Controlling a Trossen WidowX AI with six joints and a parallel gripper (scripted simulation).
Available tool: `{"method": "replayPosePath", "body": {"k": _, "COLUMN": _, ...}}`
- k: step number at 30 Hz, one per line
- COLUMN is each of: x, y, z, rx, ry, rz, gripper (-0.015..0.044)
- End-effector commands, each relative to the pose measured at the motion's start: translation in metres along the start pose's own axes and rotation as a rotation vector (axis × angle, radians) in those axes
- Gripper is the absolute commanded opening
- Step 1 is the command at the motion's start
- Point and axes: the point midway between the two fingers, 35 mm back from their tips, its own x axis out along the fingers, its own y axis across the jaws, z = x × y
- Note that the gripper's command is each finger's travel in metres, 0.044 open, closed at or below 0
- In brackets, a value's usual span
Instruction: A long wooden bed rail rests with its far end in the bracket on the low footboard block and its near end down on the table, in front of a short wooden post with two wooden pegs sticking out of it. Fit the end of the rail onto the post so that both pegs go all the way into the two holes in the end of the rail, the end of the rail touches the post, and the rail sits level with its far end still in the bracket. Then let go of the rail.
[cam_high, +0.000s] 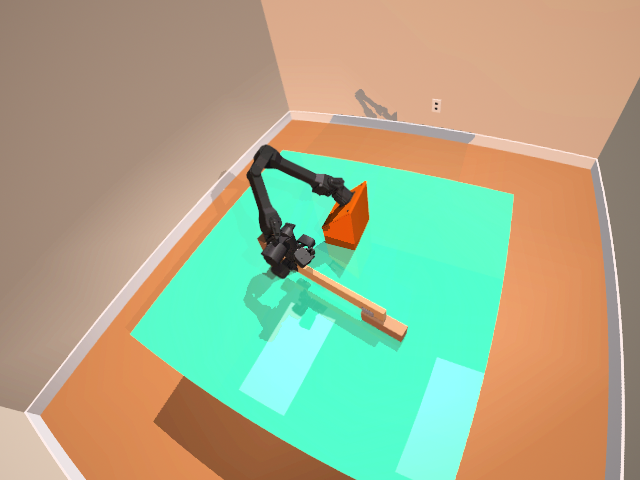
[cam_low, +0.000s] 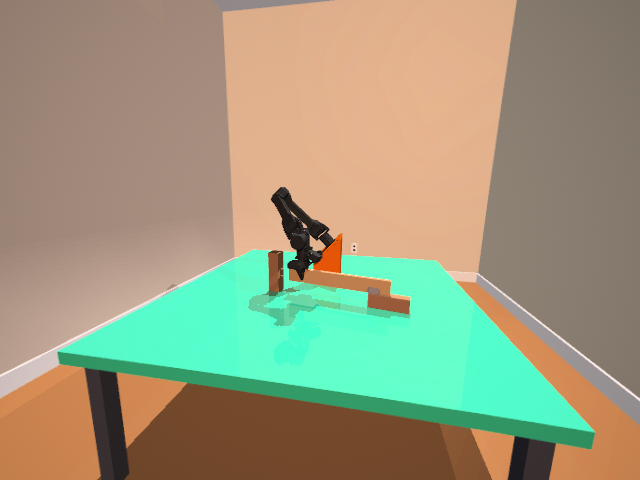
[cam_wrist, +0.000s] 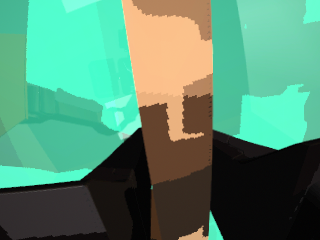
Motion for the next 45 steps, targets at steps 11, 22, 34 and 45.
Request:
{"method": "replayPosePath", "body": {"k": 11, "x": 0.000, "y": -0.001, "z": -0.005, "rx": -0.003, "ry": 0.003, "rz": -0.004, "gripper": 0.0000}}
{"method": "replayPosePath", "body": {"k": 22, "x": -0.002, "y": -0.001, "z": -0.008, "rx": -0.003, "ry": 0.003, "rz": -0.004, "gripper": 0.0000}}
{"method": "replayPosePath", "body": {"k": 34, "x": -0.002, "y": -0.001, "z": -0.012, "rx": -0.003, "ry": 0.003, "rz": -0.004, "gripper": 0.0000}}
{"method": "replayPosePath", "body": {"k": 45, "x": -0.001, "y": -0.001, "z": -0.015, "rx": -0.003, "ry": 0.003, "rz": -0.004, "gripper": 0.0000}}
